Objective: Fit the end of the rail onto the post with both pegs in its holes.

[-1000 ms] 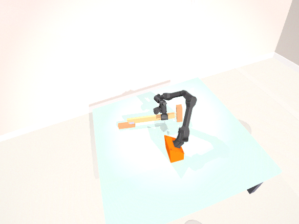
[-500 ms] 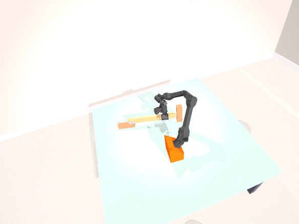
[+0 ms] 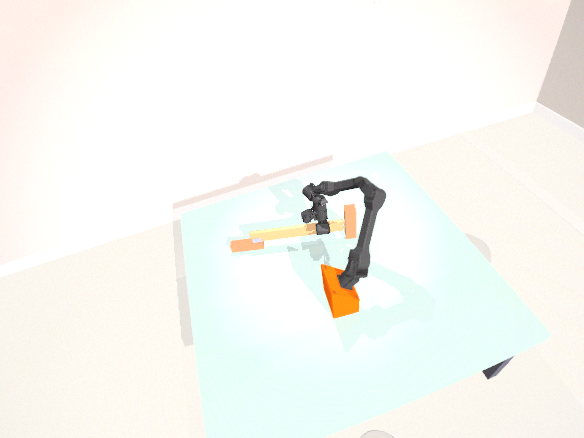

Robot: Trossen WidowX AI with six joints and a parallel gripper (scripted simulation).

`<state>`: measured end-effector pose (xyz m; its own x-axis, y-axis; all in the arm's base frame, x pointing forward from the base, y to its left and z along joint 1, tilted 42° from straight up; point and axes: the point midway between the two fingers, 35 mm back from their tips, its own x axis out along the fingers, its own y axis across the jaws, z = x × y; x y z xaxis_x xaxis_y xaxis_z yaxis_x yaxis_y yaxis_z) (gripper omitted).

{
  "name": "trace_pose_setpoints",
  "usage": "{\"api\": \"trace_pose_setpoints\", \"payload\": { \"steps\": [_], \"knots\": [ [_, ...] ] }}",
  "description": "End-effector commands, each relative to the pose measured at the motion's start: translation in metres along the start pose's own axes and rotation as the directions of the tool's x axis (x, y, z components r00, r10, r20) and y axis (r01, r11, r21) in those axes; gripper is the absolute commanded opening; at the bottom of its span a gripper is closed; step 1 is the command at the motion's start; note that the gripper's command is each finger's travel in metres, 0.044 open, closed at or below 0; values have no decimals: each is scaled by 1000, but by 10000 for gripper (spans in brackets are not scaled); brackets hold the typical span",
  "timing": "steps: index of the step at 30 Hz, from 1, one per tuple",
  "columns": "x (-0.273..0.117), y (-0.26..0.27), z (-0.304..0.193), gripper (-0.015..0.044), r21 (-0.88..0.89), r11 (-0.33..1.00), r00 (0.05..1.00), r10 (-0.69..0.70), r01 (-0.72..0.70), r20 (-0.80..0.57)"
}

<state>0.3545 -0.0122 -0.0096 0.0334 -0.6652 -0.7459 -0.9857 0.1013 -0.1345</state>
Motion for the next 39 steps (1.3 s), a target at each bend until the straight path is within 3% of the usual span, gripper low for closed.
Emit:
{"api": "trace_pose_setpoints", "payload": {
  "steps": [1,39],
  "knots": [
    [0,0,-3,0,-4,1000,1000,1,-1,0],
    [1,0,3,0,-4,1000,1000,1,-1,0]
  ]
}}
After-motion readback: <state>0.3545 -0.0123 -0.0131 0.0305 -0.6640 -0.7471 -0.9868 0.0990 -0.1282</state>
